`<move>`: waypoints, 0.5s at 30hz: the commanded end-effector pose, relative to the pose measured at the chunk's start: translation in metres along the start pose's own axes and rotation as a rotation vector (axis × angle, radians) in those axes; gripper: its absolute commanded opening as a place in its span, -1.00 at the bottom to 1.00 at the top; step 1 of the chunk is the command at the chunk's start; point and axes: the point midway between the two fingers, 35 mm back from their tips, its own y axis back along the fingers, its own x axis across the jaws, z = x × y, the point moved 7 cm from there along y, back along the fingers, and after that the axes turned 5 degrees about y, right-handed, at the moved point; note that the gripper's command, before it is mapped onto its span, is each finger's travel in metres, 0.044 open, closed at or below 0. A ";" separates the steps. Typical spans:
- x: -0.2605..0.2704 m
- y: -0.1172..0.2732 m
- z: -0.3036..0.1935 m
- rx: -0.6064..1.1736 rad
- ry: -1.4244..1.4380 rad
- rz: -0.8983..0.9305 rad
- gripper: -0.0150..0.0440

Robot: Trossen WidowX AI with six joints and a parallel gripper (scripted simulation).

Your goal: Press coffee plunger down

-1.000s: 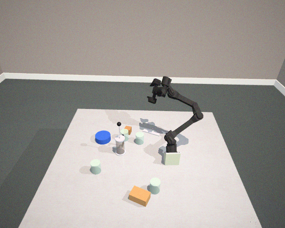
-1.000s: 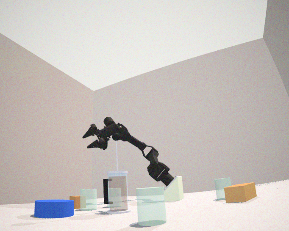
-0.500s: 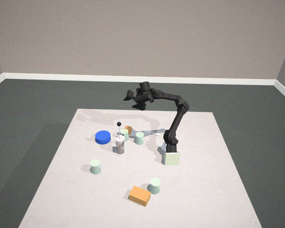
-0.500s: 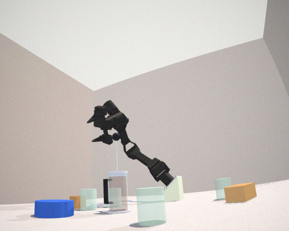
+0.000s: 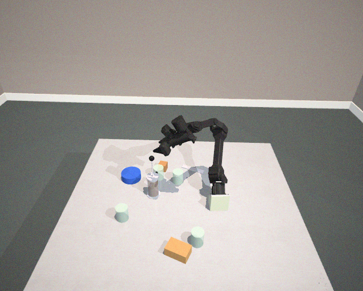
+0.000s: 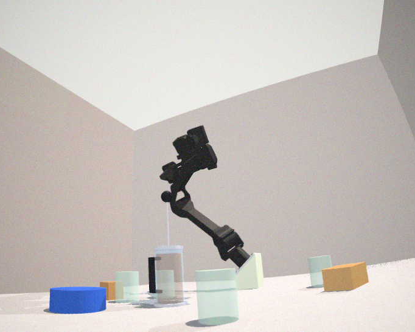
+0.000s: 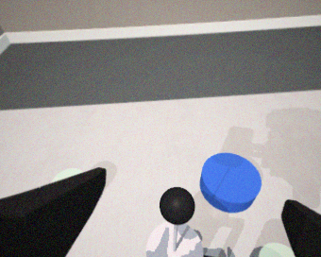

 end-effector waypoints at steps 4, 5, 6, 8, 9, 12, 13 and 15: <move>0.007 -0.021 -0.041 0.000 0.076 -0.004 1.00; 0.007 -0.023 -0.045 -0.001 0.076 -0.003 1.00; 0.007 -0.025 -0.047 -0.002 0.077 -0.003 1.00; 0.007 -0.025 -0.047 -0.003 0.078 -0.002 1.00; 0.007 -0.025 -0.047 -0.003 0.078 -0.001 1.00; 0.007 -0.027 -0.047 -0.002 0.078 -0.001 1.00; 0.007 -0.028 -0.047 -0.002 0.078 -0.001 1.00; 0.007 -0.030 -0.047 -0.001 0.077 0.000 1.00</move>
